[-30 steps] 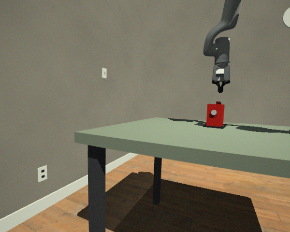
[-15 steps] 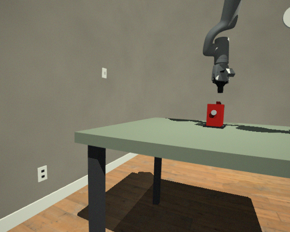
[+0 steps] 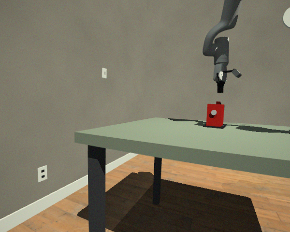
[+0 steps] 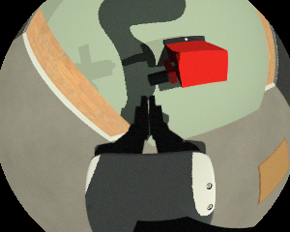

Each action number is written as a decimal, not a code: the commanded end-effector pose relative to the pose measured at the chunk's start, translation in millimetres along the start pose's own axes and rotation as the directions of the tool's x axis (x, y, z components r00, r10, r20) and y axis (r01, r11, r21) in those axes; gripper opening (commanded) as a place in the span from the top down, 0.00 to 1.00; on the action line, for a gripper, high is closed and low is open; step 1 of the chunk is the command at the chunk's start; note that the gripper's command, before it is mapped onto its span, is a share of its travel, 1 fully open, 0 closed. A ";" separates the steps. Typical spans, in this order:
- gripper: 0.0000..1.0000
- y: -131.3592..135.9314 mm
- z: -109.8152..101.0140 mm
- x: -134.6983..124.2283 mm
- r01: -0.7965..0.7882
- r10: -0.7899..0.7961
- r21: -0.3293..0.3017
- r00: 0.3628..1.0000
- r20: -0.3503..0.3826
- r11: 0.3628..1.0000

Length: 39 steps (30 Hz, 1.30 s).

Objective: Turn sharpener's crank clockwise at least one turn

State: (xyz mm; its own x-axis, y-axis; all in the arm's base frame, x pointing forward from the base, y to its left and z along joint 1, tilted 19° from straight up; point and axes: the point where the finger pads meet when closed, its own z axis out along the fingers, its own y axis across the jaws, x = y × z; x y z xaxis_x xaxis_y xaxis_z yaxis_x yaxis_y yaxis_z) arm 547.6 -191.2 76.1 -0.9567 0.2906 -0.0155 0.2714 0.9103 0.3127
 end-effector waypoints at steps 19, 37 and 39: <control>1.00 -0.2 -1.3 -1.4 0.751 -0.750 0.001 0.661 0.021 0.661; 1.00 -0.3 -1.6 -1.8 0.999 -0.999 0.014 0.040 0.015 0.040; 1.00 -0.3 -1.6 -1.8 0.999 -0.999 0.015 -0.041 0.014 -0.041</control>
State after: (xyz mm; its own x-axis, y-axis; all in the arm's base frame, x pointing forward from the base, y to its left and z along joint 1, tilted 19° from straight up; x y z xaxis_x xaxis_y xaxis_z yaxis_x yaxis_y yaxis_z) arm 548.4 -191.8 76.7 -0.3507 -0.8829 -0.3124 -0.9308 0.3654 0.0120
